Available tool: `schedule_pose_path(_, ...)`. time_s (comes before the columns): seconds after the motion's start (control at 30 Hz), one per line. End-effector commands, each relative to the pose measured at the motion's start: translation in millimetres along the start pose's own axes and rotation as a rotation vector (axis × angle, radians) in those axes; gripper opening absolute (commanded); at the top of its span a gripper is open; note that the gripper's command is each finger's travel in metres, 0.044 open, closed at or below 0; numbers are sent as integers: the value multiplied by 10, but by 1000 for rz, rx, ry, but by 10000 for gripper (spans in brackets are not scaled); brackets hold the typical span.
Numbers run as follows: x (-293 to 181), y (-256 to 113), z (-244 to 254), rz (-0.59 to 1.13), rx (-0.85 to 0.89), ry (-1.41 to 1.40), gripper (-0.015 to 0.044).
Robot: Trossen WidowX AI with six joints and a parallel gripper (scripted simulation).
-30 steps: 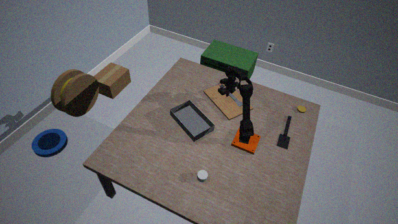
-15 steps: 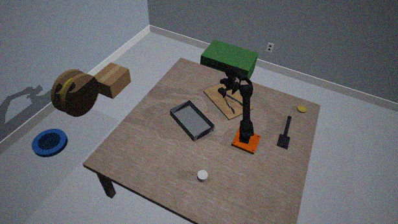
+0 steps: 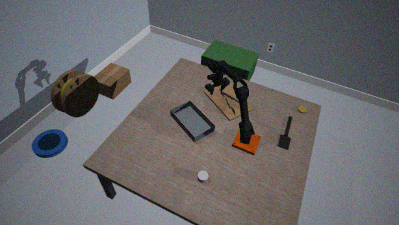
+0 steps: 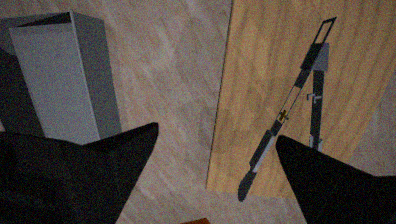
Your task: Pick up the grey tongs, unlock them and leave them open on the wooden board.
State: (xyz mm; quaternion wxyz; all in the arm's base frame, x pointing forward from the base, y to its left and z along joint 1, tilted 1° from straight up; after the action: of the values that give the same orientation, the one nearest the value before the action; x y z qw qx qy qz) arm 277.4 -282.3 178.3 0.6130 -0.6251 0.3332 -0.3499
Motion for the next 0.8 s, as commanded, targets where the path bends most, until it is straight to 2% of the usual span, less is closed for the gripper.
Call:
schedule_pose_path(0.0,-133,-234,206,-7,-7,13,440)
schedule_pose_path(0.13,-136,-262,204,-13,-5,12,440)
schedule_pose_path(0.3,-185,-585,182,-81,15,11,440)
schedule_pose_path(0.77,-185,-585,182,-81,15,11,440)
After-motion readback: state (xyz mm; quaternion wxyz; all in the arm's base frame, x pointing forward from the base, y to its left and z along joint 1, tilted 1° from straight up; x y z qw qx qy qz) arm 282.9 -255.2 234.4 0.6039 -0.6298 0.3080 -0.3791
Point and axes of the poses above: the point midway between the two fingers, 35 mm back from their tips, its own y axis out along the fingers, its own z axis across the jaws, x = y × z, the point moved 2 cm from there along -y, back along the fingers, and after that the axes turned 15 degrees about y, right-handed, at the moved point
